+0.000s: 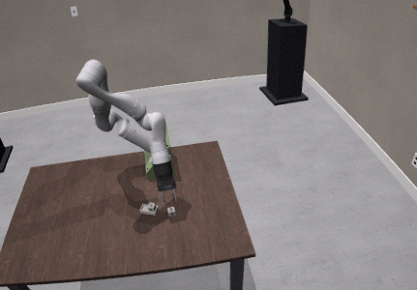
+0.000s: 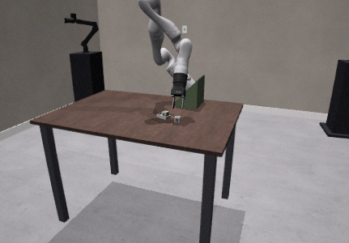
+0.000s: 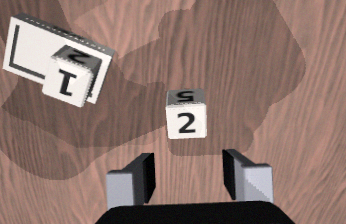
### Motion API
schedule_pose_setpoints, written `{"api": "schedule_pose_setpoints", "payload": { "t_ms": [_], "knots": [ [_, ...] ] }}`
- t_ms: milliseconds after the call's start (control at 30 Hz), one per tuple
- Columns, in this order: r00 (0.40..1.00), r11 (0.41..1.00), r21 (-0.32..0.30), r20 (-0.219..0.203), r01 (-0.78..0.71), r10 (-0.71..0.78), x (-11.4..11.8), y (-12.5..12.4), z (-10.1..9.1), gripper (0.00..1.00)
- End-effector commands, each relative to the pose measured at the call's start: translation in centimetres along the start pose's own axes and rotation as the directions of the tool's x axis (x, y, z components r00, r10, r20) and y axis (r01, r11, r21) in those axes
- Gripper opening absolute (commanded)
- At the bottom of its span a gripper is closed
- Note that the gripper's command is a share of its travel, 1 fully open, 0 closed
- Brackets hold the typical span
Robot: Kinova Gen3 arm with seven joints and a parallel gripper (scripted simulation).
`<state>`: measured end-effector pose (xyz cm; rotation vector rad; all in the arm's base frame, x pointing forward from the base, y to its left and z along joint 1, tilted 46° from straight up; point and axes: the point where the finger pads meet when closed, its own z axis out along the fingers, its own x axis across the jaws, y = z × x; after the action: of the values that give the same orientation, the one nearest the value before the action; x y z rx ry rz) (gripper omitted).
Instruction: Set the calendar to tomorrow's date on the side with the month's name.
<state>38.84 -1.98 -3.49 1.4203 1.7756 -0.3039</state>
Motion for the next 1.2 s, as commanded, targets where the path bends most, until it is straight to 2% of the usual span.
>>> {"api": "schedule_pose_setpoints", "payload": {
  "t_ms": [0, 567, 1167],
  "knots": [
    [1.0, 1.0, -0.002, -0.001, 0.0, 0.0, 0.0, 0.0, -0.1, 0.87],
    [1.0, 1.0, -0.006, 0.004, 0.001, -0.001, -0.1, 0.0, 0.0, 0.87],
    [0.999, 0.999, -0.051, 0.045, 0.006, -0.004, -1.2, -0.5, 0.2, 0.87]
  ]
}}
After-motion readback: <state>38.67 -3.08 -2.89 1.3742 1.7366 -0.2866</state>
